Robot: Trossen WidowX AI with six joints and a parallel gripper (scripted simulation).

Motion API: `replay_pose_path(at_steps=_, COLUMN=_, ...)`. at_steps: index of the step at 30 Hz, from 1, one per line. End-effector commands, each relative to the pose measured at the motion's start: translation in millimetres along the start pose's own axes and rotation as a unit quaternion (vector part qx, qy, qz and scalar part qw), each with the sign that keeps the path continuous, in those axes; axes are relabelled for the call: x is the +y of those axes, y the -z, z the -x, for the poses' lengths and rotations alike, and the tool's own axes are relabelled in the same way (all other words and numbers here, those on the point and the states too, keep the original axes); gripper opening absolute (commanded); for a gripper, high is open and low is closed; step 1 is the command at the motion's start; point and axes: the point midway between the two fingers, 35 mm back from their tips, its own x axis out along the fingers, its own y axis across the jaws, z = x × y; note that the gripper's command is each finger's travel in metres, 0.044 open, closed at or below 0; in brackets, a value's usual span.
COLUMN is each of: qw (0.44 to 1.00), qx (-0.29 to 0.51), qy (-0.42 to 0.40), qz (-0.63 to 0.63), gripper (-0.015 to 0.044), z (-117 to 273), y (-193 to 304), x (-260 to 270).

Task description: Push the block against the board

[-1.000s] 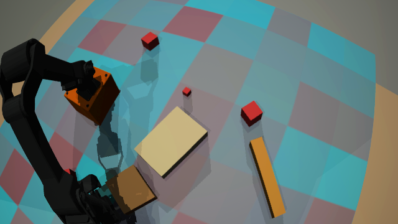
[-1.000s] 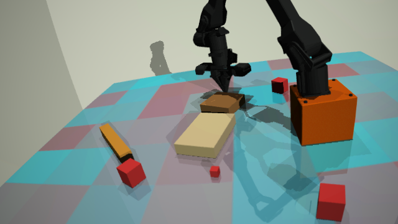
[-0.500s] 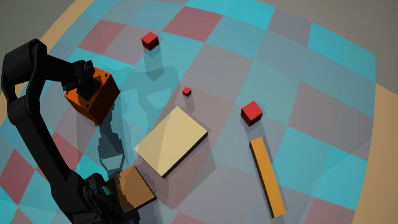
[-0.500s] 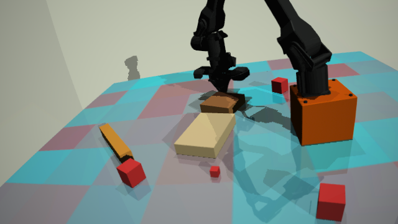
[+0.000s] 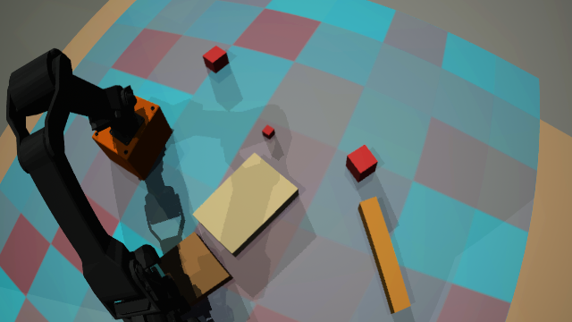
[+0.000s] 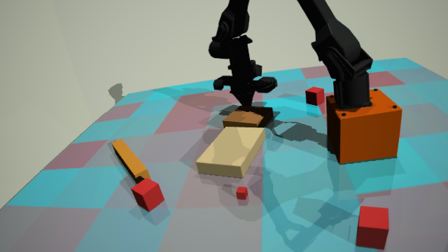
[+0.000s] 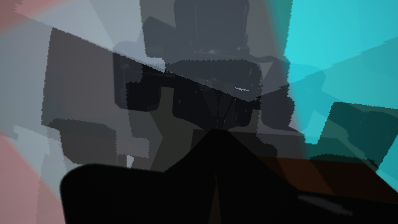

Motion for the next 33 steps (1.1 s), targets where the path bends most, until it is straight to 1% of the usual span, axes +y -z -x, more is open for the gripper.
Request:
replay_pose_path(at_steps=1, qw=1.000, qx=0.002, qy=0.000, qz=-0.001, gripper=0.0000, z=0, y=7, x=0)
replay_pose_path(at_steps=20, qw=1.000, qx=0.004, qy=0.000, qz=-0.002, gripper=0.0000, z=0, y=33, x=0)
replay_pose_path(at_steps=33, qw=1.000, qx=0.003, qy=0.000, qz=-0.001, gripper=0.0000, z=0, y=16, x=1)
